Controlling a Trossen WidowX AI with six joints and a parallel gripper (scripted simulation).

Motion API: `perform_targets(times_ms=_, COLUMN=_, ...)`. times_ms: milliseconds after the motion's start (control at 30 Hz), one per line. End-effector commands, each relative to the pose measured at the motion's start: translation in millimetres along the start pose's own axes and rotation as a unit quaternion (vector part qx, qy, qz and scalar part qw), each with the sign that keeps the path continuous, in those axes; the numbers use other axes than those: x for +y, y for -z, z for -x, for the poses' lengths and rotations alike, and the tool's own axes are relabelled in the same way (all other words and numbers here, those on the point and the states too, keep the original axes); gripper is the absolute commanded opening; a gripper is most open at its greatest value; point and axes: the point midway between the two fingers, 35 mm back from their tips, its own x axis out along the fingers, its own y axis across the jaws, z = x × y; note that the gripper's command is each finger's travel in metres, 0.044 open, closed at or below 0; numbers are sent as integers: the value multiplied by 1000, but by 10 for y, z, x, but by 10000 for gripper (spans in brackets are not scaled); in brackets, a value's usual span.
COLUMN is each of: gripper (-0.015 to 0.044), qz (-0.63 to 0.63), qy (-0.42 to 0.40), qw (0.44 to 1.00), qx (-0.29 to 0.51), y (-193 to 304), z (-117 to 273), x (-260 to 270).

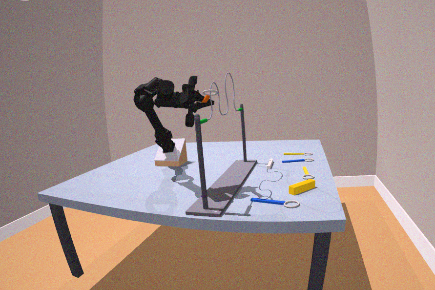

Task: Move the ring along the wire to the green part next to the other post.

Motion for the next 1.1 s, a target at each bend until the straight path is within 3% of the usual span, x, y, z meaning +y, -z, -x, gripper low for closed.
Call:
perform_targets(times_ms=0, gripper=-150, qz=35, qy=18, qw=999, qx=-1, y=-6, z=5, x=-31)
perform_targets(times_ms=1067, gripper=-150, qz=321, qy=187, qw=928, qx=-10, y=-147, z=74, x=-403)
